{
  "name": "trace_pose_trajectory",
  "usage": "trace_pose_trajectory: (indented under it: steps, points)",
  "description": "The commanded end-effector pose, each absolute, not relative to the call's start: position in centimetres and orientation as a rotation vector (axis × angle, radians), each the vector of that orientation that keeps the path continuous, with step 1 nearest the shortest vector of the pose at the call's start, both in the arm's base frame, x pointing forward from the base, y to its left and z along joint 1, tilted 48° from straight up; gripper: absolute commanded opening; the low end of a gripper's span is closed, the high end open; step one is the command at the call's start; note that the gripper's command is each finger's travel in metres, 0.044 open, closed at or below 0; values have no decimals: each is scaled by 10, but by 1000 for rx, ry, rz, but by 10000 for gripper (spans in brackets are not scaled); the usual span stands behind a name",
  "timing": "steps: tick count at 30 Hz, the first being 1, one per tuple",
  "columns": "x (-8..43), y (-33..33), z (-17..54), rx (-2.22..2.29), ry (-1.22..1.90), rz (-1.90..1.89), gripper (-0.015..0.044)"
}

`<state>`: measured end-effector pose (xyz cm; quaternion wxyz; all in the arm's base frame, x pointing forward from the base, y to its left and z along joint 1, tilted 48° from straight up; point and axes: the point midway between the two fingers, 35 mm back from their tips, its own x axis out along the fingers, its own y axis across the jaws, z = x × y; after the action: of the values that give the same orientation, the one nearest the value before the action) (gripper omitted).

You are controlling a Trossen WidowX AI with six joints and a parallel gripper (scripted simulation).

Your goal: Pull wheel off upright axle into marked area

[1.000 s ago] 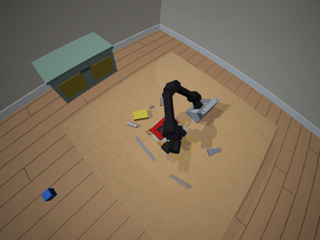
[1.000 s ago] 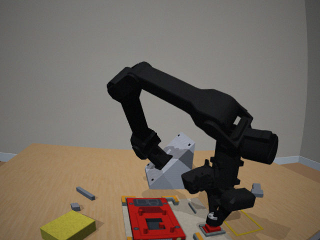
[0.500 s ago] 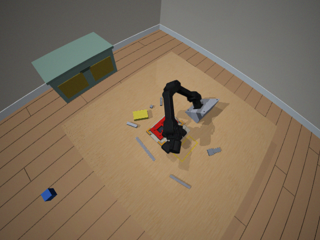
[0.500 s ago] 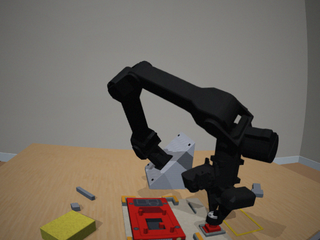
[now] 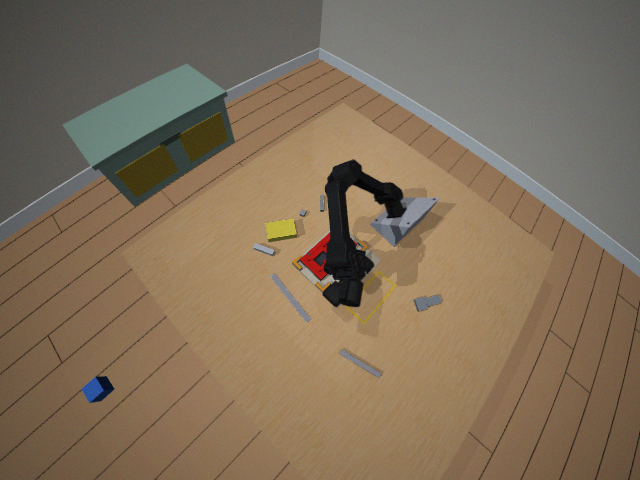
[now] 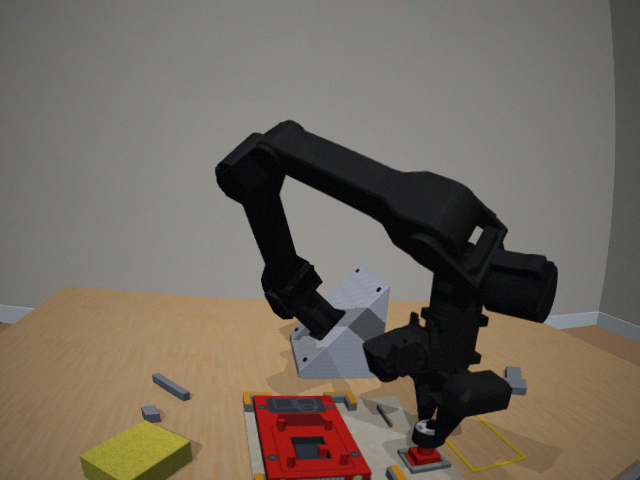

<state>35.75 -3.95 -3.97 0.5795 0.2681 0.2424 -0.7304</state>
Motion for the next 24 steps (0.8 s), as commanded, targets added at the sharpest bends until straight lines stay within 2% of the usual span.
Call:
trace_pose_trajectory:
  steps: [1,24]
  points:
    - [360,-36,-37,634,563,-1701,0]
    - [361,-30,-32,633,564,-1701,0]
